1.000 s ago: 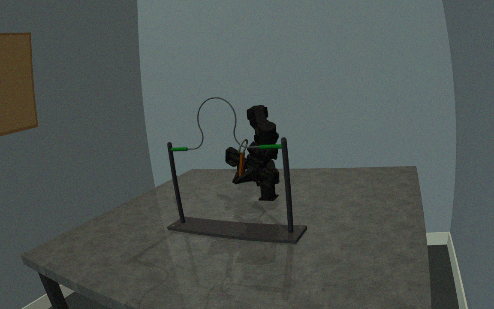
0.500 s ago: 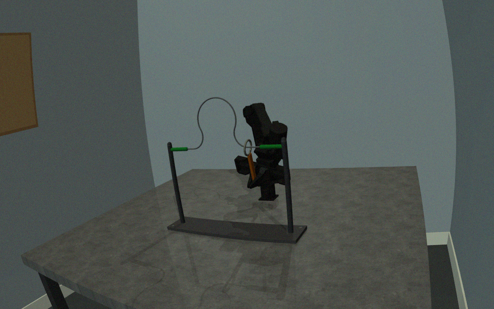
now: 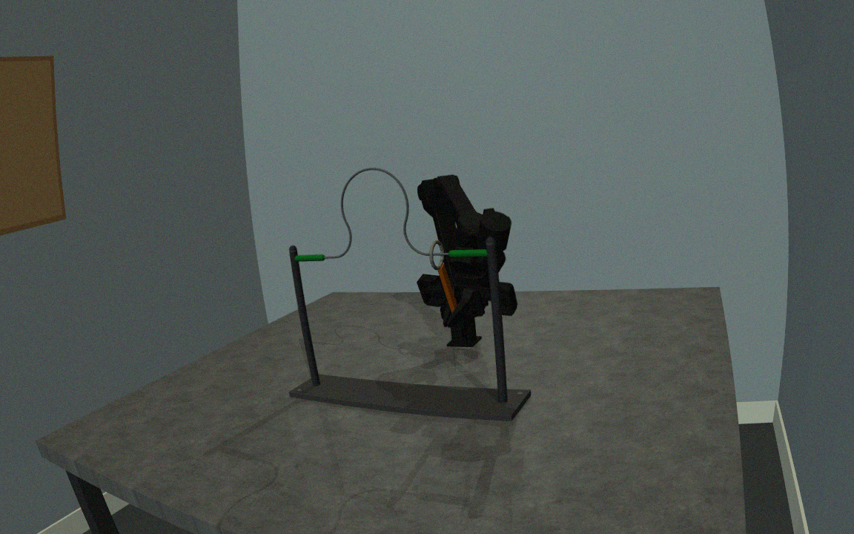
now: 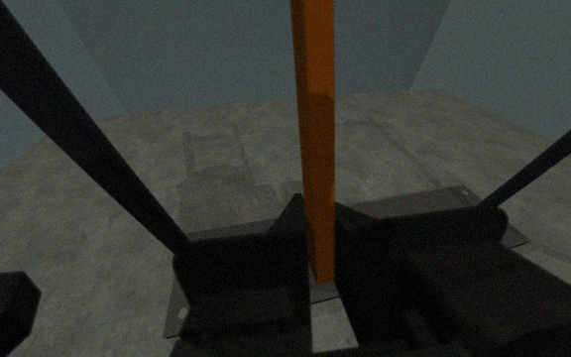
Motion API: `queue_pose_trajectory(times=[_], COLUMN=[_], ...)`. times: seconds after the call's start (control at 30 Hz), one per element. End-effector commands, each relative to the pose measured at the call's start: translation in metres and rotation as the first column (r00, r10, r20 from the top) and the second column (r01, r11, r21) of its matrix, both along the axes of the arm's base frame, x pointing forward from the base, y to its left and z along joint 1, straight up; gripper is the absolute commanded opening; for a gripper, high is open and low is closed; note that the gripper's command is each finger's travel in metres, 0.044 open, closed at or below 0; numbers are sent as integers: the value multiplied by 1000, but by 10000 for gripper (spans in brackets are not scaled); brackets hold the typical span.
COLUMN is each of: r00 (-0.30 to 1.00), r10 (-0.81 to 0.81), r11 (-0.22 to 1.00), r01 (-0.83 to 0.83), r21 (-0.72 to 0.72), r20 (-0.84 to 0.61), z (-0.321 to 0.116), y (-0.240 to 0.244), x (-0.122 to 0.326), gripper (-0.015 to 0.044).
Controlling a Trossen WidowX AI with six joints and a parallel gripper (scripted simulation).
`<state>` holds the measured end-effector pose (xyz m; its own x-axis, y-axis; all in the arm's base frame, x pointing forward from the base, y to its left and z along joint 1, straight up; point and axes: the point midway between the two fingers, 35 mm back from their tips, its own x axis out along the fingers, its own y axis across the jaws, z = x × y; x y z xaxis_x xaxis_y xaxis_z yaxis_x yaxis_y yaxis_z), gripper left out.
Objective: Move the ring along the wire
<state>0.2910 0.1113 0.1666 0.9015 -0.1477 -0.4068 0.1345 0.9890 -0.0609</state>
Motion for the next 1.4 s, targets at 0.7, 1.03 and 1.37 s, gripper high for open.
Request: queue_pose_trajectory(times=[0.7, 1.03, 1.37], r00=[1000, 1000, 1000], r10=[-3, -3, -3], r11=[1000, 1000, 1000], r01=[3, 3, 3], r21=[23, 24, 24], r20=[5, 5, 6], z=[1, 1, -1], y=[28, 38, 43], x=[1, 1, 1], gripper=[-150, -150, -150])
